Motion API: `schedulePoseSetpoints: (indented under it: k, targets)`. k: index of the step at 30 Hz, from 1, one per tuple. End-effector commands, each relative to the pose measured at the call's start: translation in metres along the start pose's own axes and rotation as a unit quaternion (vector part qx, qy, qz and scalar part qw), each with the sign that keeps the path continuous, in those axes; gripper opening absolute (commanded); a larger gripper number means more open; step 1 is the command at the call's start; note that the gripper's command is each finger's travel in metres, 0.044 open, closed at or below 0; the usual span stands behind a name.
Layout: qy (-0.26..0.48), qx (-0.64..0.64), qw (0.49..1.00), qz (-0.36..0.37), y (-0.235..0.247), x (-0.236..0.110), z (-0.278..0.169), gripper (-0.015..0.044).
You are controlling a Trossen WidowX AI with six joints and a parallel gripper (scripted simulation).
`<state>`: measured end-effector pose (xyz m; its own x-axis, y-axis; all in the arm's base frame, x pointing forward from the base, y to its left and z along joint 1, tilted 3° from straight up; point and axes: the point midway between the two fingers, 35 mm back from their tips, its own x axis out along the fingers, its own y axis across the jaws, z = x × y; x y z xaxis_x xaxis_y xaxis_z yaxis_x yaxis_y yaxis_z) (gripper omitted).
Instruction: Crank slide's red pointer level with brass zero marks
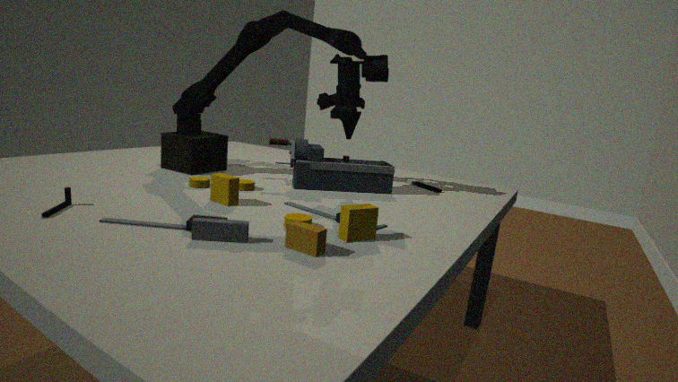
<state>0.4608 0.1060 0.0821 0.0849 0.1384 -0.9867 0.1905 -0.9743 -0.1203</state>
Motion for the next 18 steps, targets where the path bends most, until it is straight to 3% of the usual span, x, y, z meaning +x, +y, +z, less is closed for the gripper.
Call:
schedulePoseSetpoints:
  k: [1, 3, 18]
  targets:
    - [0.000, 0.000, 1.000, 0.000, 0.0000, 0.0000, 0.0000, 0.0000]
    - [0.000, 0.000, 1.000, 0.000, 0.0000, 0.0000, 0.0000, 0.0000]
    - [0.000, 0.000, 1.000, 0.000, 0.0000, 0.0000, 0.0000, 0.0394]
